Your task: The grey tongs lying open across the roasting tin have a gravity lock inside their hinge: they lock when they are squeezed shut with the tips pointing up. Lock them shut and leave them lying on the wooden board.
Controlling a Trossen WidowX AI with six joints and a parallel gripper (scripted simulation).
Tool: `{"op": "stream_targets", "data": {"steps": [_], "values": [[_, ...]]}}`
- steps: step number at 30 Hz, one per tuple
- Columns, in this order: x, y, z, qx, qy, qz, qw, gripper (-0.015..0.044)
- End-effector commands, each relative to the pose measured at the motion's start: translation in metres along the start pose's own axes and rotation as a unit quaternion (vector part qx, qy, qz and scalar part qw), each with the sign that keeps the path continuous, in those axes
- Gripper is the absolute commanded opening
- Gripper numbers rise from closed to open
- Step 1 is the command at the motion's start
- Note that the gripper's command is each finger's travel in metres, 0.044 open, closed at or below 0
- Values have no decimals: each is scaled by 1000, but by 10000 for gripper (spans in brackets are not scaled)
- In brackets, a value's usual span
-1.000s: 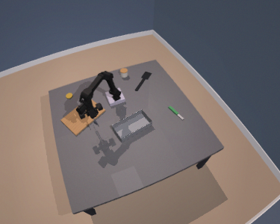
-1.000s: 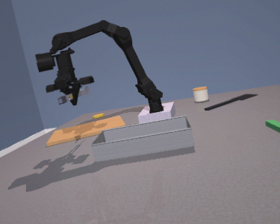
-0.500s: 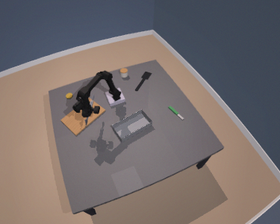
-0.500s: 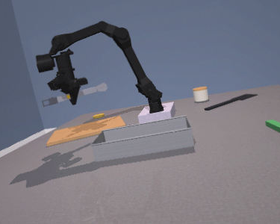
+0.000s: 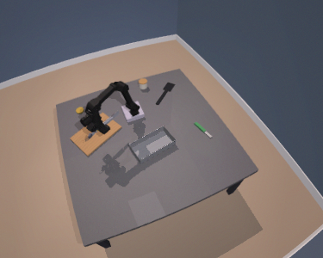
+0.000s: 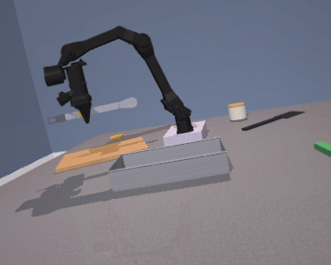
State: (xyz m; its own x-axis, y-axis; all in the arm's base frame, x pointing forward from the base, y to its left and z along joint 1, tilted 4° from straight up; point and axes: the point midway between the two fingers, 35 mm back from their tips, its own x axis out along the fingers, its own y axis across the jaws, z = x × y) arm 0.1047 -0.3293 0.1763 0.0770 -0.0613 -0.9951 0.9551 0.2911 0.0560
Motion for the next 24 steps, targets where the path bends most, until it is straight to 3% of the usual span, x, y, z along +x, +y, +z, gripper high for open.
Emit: {"op": "stream_targets", "data": {"steps": [1,12,24], "values": [[0,-6,1,70,-2,2,998,-150],[0,-27,1,289,-1,1,957,-150],[0,-51,-1,512,-1,0,859,-150]]}}
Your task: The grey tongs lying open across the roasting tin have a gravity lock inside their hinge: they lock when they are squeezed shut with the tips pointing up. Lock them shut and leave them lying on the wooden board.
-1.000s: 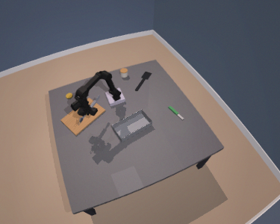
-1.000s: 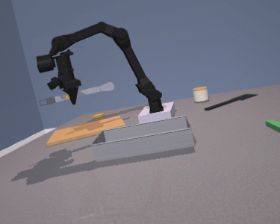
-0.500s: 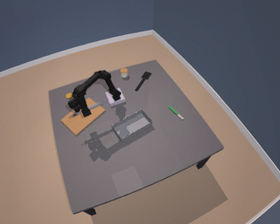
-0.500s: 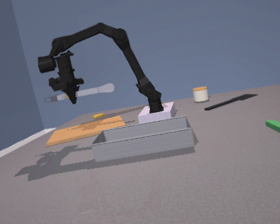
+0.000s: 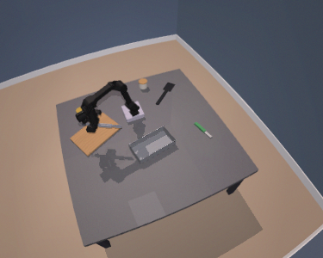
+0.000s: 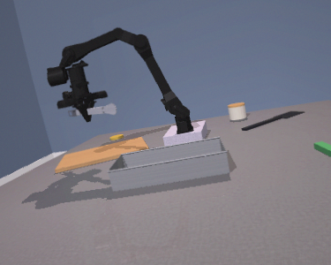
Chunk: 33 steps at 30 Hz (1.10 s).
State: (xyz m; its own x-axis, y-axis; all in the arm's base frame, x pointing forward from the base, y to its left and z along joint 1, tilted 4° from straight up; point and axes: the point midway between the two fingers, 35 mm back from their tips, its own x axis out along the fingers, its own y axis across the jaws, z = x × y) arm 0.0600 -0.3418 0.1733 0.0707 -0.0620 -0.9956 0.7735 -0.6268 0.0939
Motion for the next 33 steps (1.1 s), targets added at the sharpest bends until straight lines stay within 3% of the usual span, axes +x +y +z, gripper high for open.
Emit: {"op": "stream_targets", "data": {"steps": [1,17,33], "values": [[-1,-3,5,70,1,2,998,-150],[-1,-25,28,385,0,1,923,-150],[-1,-48,48,659,0,0,752,-150]]}}
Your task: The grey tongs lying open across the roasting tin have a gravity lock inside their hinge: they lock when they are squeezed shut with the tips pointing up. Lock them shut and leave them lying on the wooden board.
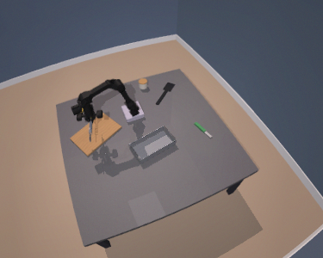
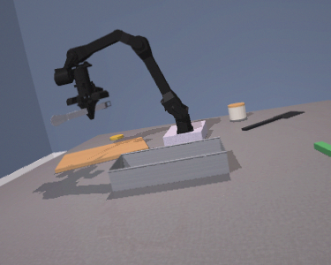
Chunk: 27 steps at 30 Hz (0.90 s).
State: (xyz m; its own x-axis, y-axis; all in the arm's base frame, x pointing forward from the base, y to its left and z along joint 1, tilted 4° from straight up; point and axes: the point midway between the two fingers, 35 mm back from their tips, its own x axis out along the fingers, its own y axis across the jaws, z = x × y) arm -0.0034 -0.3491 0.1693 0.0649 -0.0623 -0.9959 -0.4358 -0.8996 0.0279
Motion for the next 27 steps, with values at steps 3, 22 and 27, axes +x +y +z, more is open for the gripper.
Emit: {"op": "stream_targets", "data": {"steps": [3,22,27], "values": [[-1,4,9,111,2,-1,994,-150],[-1,12,26,299,1,-1,954,-150],[2,15,25,307,23,4,952,-150]]}}
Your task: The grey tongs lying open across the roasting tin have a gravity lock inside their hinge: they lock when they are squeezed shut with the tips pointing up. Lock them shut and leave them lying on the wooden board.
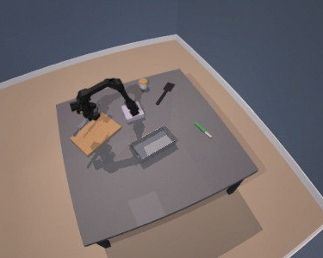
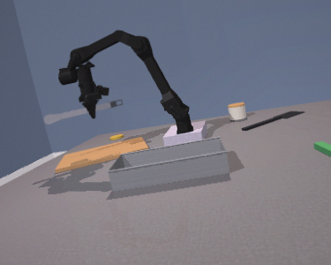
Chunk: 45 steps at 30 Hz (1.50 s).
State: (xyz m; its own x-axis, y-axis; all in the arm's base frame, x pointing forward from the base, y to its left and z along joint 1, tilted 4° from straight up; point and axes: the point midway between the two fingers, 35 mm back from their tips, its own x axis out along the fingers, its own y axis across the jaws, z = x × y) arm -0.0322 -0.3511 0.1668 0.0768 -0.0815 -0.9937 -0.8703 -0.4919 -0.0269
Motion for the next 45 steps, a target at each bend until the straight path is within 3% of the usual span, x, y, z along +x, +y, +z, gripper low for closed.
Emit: {"op": "stream_targets", "data": {"steps": [1,21,45], "values": [[3,2,-1,10,21,-3,1000,-150],[18,20,-11,60,223,-14,973,-150],[13,23,3,54,434,-11,899,-150]]}}
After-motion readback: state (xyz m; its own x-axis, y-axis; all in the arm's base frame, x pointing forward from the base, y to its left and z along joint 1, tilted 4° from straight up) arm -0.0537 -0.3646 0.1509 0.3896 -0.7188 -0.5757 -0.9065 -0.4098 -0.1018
